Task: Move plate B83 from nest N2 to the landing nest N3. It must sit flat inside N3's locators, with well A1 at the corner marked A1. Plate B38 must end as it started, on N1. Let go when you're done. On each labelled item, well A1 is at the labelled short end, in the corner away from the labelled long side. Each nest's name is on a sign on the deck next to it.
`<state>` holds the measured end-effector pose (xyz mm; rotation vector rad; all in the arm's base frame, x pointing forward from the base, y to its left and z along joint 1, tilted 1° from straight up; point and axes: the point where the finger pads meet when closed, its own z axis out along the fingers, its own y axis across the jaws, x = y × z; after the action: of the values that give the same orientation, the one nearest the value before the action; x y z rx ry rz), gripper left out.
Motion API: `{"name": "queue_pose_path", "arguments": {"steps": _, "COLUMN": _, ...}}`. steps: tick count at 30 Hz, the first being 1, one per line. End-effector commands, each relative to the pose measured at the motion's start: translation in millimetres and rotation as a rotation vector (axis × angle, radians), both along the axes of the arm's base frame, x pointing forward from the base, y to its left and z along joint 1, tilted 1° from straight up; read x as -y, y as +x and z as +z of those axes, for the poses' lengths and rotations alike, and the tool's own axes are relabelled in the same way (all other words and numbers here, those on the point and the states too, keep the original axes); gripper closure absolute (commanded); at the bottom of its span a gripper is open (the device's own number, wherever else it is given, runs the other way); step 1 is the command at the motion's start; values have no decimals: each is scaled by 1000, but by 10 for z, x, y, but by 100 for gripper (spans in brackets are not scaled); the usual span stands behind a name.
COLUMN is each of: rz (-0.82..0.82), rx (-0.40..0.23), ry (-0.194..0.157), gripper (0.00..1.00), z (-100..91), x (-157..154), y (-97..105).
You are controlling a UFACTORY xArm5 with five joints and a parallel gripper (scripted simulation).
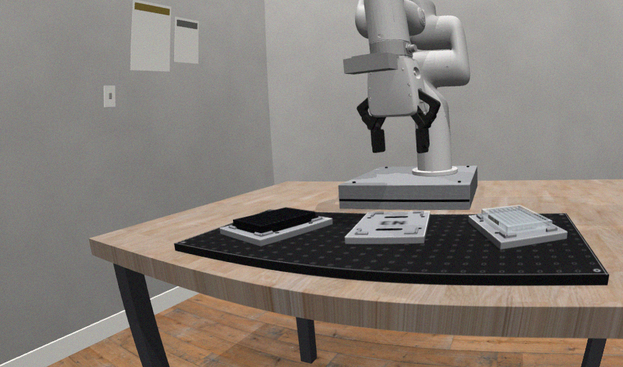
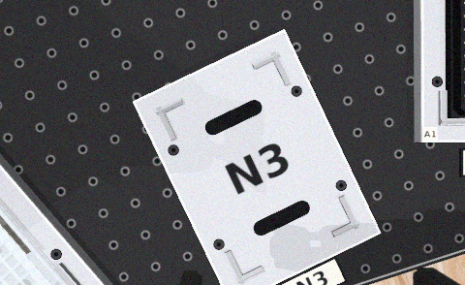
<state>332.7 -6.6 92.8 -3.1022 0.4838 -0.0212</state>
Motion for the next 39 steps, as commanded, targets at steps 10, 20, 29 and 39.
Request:
{"name": "queue_pose_path", "arguments": {"steps": 10, "rz": 2, "rx": 2, "ry": -1, "gripper": 0, "z": 7, "x": 521, "y": 236}}
{"name": "queue_pose_path", "arguments": {"steps": 20, "rz": 2, "rx": 2, "ry": -1, "gripper": 0, "z": 10, "x": 891, "y": 391}}
{"name": "queue_pose_path", "arguments": {"steps": 29, "rz": 2, "rx": 2, "ry": -2, "gripper": 0, "z": 14, "x": 1307, "y": 565}}
{"name": "queue_pose_path", "arguments": {"steps": 39, "rz": 2, "rx": 2, "ry": -2, "gripper": 0, "z": 17, "x": 1677, "y": 719}}
